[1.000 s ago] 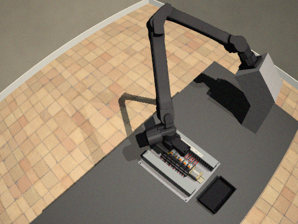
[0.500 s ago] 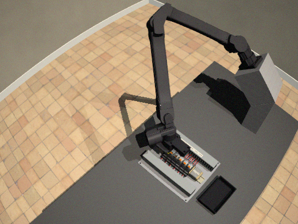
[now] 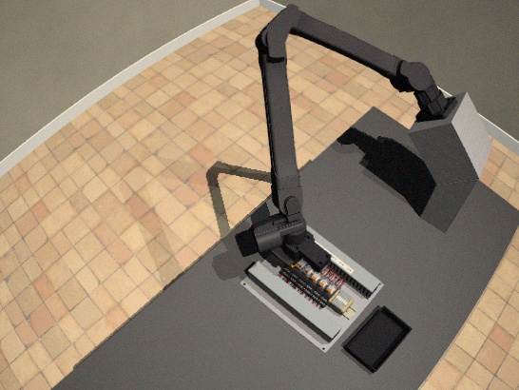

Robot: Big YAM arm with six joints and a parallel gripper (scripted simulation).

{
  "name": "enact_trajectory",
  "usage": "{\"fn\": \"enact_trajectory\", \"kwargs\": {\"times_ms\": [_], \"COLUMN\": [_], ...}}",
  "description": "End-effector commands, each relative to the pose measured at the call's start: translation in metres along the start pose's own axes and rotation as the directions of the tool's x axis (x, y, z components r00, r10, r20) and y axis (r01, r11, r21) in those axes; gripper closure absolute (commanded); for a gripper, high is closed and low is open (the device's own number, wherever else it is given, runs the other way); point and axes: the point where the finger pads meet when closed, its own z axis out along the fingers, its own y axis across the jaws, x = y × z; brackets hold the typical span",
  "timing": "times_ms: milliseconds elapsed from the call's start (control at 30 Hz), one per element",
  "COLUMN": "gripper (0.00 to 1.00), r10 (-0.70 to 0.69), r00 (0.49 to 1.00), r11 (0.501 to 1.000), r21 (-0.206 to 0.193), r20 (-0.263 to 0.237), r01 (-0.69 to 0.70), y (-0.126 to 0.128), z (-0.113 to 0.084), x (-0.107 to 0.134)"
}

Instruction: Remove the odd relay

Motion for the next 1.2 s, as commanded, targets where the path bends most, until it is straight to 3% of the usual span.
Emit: {"fn": "enact_trajectory", "kwargs": {"times_ms": [0,1167], "gripper": [1.0,1.0], "r10": [-0.019,-0.015], "r00": [1.0,1.0], "r11": [0.999,0.999], "r21": [0.033,0.041], "r20": [-0.012,-0.014], "r01": [0.02,0.016], "y": [-0.0115,-0.0163], "z": [-0.0375,-0.0464], "x": [-0.0013,0.0009]}}
